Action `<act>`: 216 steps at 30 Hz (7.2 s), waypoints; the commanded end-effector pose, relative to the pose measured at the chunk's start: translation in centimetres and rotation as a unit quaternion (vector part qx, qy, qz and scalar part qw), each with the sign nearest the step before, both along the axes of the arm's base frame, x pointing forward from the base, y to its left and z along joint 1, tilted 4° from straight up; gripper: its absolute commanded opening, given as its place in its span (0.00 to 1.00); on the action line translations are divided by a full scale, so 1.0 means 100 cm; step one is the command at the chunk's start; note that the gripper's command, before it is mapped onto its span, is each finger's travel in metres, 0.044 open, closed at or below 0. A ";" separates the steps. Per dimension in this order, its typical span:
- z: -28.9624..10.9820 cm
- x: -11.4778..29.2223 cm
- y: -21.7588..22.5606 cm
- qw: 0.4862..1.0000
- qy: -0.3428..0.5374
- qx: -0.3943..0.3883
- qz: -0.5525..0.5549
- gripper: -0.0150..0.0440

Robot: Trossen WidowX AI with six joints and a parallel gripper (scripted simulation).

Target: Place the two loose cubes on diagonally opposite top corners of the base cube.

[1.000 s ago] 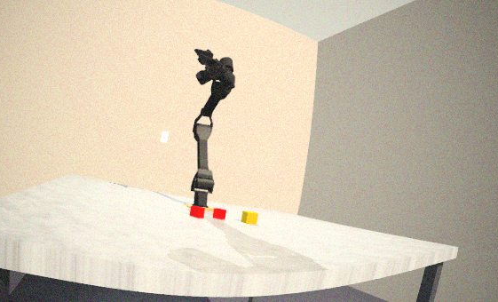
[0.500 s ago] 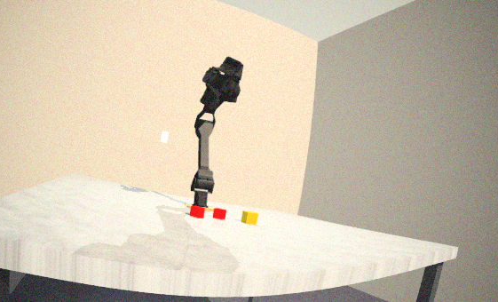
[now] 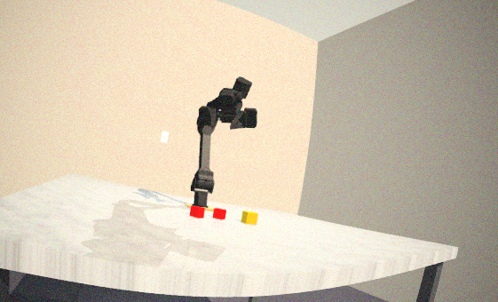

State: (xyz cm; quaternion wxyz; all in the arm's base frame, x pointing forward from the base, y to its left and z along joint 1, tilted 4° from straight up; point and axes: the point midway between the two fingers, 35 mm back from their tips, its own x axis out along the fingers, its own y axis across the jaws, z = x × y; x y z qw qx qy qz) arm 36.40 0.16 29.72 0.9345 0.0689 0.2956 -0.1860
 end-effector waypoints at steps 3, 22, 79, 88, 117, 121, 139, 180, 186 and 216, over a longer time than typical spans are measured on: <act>-0.073 -0.027 0.021 0.944 0.225 -0.117 0.209 0.70; -0.147 -0.109 0.047 0.675 0.452 -0.160 0.561 0.70; -0.256 -0.109 0.041 0.675 0.452 -0.160 0.561 0.44; -0.243 -0.106 0.042 0.675 0.452 -0.160 0.561 0.43; -0.151 -0.107 0.046 0.675 0.452 -0.160 0.561 0.43; -0.147 -0.108 0.046 0.675 0.452 -0.160 0.561 0.43; -0.159 -0.103 0.079 0.791 0.467 -0.058 0.391 0.43; -0.190 -0.109 0.157 0.891 0.418 0.171 -0.046 0.43; -0.190 -0.109 0.157 0.891 0.418 0.171 -0.046 0.43; -0.216 -0.109 0.157 0.891 0.416 0.174 -0.052 0.43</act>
